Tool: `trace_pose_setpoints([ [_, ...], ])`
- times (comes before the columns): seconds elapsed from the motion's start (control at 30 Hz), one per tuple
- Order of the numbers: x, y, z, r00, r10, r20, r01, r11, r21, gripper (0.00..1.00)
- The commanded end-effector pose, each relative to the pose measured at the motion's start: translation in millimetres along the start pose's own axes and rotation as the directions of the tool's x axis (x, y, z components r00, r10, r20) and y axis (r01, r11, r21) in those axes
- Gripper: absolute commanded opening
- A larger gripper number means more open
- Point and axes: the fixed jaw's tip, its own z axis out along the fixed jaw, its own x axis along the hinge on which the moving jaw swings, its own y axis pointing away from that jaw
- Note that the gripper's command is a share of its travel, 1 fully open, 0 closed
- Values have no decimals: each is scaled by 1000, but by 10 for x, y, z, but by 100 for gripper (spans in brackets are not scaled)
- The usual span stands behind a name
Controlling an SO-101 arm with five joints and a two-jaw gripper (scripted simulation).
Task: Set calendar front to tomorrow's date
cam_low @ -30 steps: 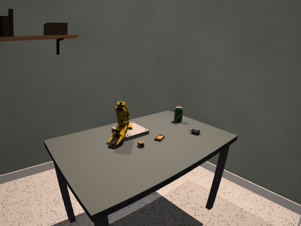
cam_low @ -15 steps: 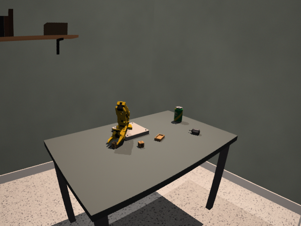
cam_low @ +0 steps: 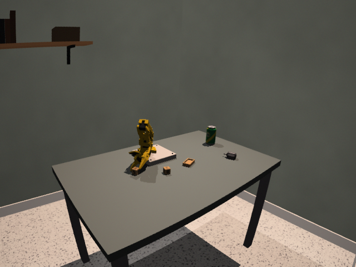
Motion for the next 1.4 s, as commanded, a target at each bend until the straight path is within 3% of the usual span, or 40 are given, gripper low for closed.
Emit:
trace_pose_setpoints([
  [0.0, -34, 40, -73, 978, 208, -4, -208, 978, -11, 36],
  [1.1, -22, 30, -67, 982, 189, -9, -189, 982, 0, 36],
  [1.37, -72, 58, -62, 982, 188, 9, -188, 982, -25, 36],
])
